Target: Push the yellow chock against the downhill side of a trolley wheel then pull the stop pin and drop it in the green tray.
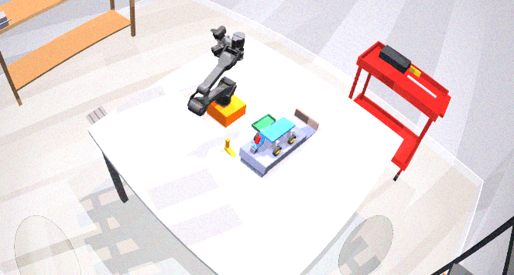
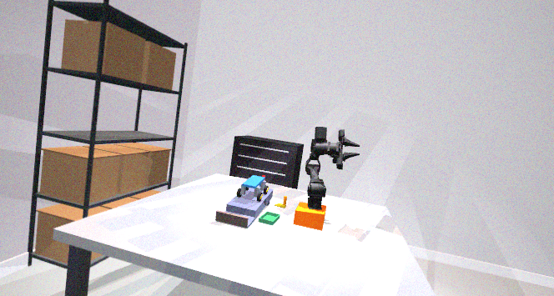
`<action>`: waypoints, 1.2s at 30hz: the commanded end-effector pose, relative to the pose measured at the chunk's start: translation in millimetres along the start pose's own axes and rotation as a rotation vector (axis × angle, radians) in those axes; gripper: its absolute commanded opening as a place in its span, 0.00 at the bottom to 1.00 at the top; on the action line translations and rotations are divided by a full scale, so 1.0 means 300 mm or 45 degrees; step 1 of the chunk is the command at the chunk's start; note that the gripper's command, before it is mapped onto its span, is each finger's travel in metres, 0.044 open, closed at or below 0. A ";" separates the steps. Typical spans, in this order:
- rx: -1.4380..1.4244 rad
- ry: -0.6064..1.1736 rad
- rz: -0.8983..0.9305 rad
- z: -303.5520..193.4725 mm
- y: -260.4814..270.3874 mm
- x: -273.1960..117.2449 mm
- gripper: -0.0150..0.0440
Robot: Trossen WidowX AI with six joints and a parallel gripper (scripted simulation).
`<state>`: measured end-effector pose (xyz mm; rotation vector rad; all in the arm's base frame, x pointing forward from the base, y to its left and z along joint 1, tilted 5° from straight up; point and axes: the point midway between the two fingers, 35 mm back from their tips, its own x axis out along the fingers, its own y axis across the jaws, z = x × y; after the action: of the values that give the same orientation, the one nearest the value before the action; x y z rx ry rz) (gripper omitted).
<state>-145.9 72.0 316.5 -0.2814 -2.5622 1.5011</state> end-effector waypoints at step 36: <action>0.674 1.571 0.878 -0.480 0.446 -0.683 0.58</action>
<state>71.1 212.6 266.6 -1.4486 -1.2134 1.4053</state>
